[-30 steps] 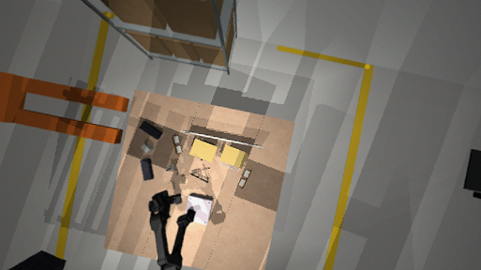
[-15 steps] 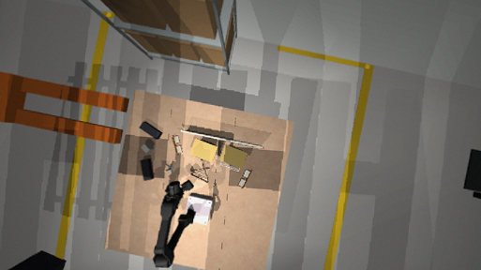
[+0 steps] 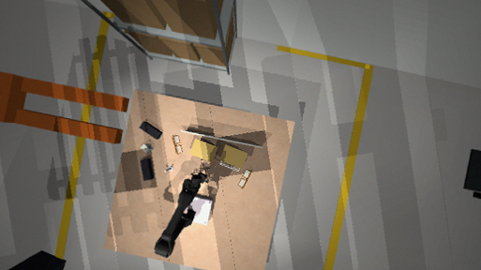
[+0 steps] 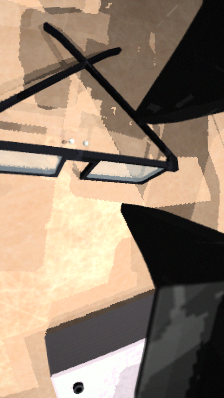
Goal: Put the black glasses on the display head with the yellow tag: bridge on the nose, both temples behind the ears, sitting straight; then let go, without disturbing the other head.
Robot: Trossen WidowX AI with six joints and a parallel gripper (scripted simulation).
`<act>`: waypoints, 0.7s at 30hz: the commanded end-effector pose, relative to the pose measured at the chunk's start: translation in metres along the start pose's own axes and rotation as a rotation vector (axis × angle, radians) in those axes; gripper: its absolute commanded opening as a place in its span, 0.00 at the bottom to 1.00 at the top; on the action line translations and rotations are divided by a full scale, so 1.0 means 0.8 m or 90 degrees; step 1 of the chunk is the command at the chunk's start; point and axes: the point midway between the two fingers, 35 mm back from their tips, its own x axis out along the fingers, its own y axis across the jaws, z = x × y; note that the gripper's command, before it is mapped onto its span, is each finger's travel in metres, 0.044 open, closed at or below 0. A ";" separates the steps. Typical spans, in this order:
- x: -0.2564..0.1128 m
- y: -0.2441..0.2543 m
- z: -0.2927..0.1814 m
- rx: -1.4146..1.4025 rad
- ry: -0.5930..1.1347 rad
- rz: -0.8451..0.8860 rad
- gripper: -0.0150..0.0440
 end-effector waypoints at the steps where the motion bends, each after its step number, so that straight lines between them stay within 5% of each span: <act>1: 0.005 -0.014 -0.020 -0.046 0.019 0.000 0.59; 5: 0.005 -0.013 -0.019 -0.046 0.019 0.001 0.59; 8: 0.005 -0.013 -0.019 -0.046 0.019 0.001 0.46; 21: 0.012 -0.013 -0.019 -0.046 0.019 0.001 0.46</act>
